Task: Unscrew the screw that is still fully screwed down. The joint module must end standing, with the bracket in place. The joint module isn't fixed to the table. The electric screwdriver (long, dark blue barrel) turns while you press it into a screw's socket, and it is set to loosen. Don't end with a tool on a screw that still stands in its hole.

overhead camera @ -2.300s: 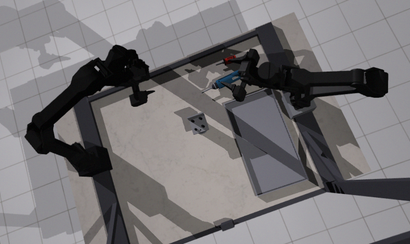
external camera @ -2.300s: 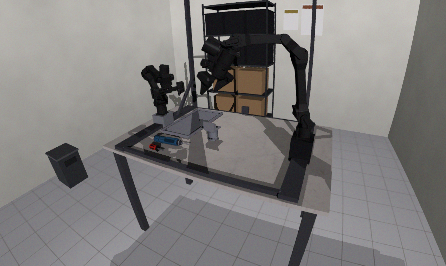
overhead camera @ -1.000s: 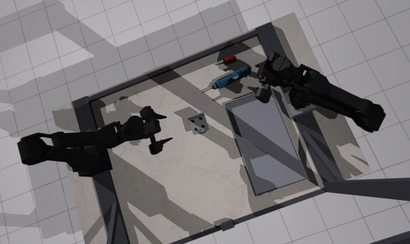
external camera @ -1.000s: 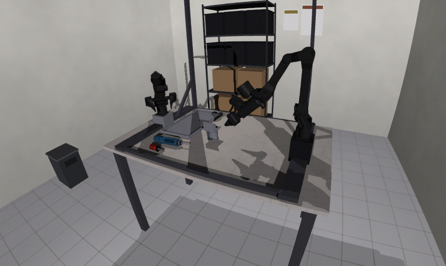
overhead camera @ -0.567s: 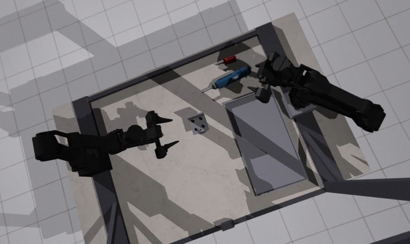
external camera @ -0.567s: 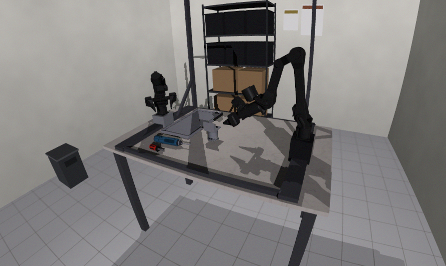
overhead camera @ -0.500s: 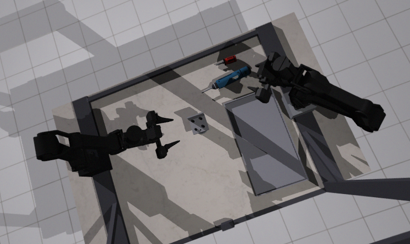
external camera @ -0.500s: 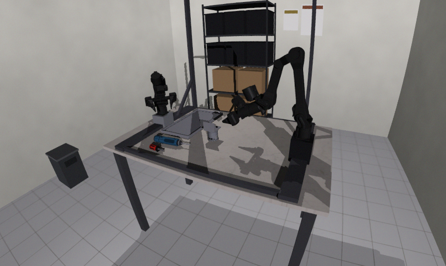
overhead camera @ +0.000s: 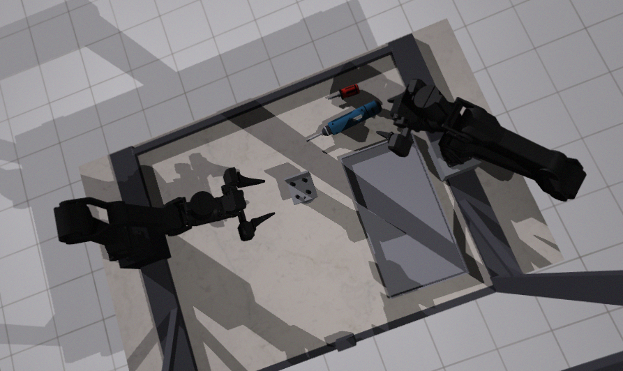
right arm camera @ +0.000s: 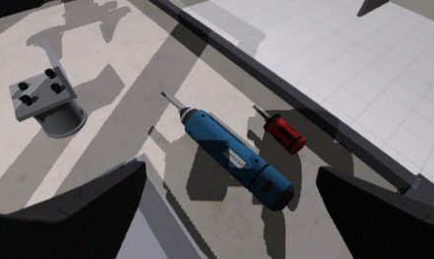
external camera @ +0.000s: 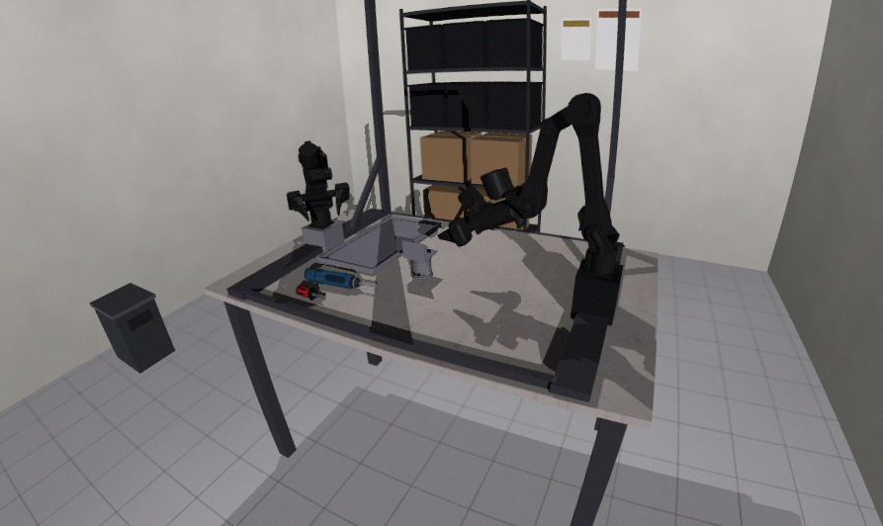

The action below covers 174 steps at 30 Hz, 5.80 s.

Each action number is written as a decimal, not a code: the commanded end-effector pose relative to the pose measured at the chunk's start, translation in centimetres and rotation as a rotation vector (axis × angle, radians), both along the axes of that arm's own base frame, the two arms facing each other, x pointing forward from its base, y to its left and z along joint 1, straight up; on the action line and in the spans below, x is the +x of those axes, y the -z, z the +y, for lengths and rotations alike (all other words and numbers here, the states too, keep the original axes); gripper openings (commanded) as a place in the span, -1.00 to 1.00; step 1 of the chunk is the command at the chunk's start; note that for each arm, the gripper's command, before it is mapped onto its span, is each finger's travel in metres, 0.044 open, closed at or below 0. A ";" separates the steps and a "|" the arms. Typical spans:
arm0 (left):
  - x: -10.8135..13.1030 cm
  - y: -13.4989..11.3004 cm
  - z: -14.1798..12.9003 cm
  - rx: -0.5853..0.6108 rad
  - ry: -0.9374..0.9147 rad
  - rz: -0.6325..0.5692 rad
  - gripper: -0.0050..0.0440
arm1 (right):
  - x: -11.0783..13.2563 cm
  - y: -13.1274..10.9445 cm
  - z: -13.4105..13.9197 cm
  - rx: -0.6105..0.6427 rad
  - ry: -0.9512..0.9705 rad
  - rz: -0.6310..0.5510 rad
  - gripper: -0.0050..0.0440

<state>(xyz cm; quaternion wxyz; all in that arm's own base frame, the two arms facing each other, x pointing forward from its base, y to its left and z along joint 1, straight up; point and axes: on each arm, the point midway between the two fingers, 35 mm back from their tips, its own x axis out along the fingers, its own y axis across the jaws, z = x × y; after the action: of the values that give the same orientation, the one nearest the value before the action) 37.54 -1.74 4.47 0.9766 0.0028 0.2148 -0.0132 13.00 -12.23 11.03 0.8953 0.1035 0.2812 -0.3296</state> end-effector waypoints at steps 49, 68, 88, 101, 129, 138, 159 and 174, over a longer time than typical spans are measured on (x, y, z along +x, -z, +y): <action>2.5 9.2 -4.4 0.030 -0.529 -0.159 0.78 | 6.4 5.4 -5.6 0.740 1.352 -0.260 0.45; 2.6 8.8 -4.5 0.023 -0.527 -0.167 0.78 | 8.3 8.6 -9.4 1.103 2.022 -0.382 0.45; 4.5 9.9 -3.3 0.030 -0.525 -0.161 0.78 | 8.2 11.6 -9.2 1.150 2.137 -0.372 0.45; 7.3 10.7 -1.8 0.032 -0.525 -0.161 0.78 | 8.1 13.9 -9.2 1.150 2.138 -0.372 0.45; 9.4 10.8 -0.8 0.024 -0.527 -0.173 0.29 | 8.7 12.5 -10.0 1.161 2.110 -0.415 -0.14; 8.9 11.6 -0.7 0.035 -0.526 -0.155 0.20 | 8.6 7.3 -9.9 1.161 2.109 -0.416 -0.14; 9.3 10.8 -0.8 0.024 -0.527 -0.173 0.20 | 10.7 -3.4 -4.0 1.167 2.117 -0.401 -0.14; 9.3 10.8 -0.8 0.024 -0.527 -0.173 0.20 | 12.4 -3.2 0.2 1.158 2.115 -0.401 -0.14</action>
<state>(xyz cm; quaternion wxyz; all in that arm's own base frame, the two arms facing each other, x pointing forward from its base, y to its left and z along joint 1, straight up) 46.48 -2.40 -7.12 0.9596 -0.0355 0.1329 0.2453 25.42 -12.17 13.46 0.0283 0.7058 0.0315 -0.7071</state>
